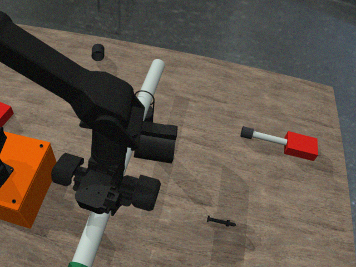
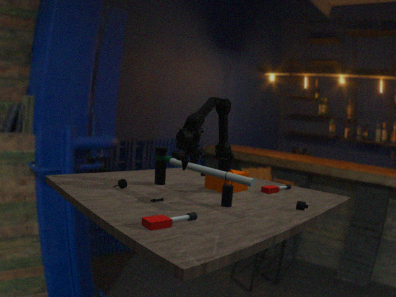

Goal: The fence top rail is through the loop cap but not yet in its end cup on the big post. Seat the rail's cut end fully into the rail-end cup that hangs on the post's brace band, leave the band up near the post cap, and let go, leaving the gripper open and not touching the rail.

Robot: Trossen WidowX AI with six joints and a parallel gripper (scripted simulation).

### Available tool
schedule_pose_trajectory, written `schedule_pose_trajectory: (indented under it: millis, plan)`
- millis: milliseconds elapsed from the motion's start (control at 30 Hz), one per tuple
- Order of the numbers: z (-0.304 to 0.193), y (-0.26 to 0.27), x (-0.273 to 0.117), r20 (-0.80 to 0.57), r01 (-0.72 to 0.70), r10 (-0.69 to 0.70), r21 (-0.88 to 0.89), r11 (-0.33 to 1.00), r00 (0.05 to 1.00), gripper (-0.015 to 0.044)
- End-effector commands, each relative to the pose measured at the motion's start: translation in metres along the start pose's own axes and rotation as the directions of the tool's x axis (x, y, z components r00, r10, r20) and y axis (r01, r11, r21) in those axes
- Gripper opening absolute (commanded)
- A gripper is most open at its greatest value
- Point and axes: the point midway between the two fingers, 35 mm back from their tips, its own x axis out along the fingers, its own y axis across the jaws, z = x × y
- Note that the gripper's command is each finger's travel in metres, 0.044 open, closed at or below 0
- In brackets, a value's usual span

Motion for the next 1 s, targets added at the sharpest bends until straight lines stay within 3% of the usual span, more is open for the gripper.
schedule_pose_trajectory:
  millis: [0, 967]
  plan:
    - [0.007, 0.0004, -0.0018, 0.02, -0.008, 0.008, 0.002, 1.0, 1.0, 0.0]
    - [0.0, 0.0, 0.0, -0.001, 0.0, 0.0, 0.0, 1.0, 1.0, 0.0]
